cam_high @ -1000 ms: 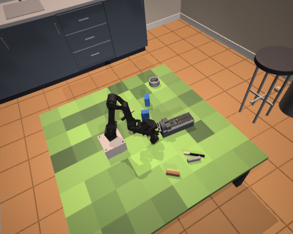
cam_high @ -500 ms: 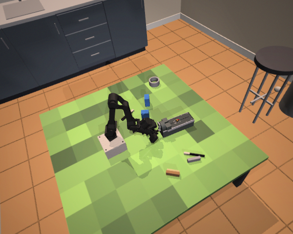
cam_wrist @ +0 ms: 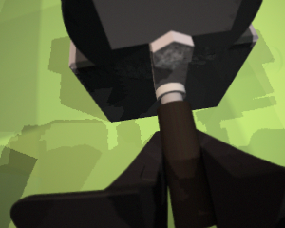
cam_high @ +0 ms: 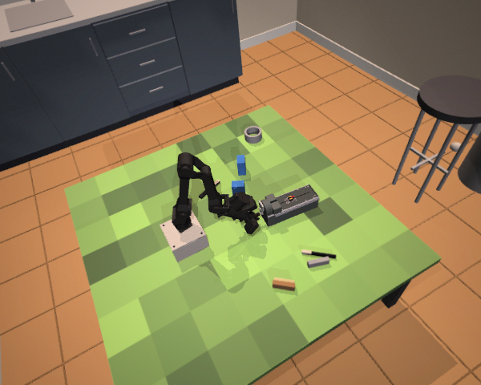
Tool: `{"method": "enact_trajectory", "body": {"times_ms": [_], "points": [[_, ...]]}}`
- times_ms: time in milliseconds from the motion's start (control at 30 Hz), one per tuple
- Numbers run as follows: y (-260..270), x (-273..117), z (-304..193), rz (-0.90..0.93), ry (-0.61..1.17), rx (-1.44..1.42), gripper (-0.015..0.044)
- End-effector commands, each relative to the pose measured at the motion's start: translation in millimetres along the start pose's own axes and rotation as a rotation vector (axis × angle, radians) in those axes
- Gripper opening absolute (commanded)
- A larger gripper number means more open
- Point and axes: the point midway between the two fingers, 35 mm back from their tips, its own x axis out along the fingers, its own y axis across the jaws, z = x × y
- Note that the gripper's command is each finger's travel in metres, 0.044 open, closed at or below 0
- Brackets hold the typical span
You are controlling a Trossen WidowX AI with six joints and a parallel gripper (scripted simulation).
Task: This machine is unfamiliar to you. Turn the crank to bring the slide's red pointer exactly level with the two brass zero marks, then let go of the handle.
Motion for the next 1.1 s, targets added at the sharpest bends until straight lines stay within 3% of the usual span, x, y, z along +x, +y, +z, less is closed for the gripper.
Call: {"method": "enact_trajectory", "body": {"times_ms": [0,1067], "points": [[9.1,-0.1,-0.1,0.029,0.002,-0.005,0.0],[30.4,-16.4,16.0,0.03,0.002,-0.004,0.0]]}}
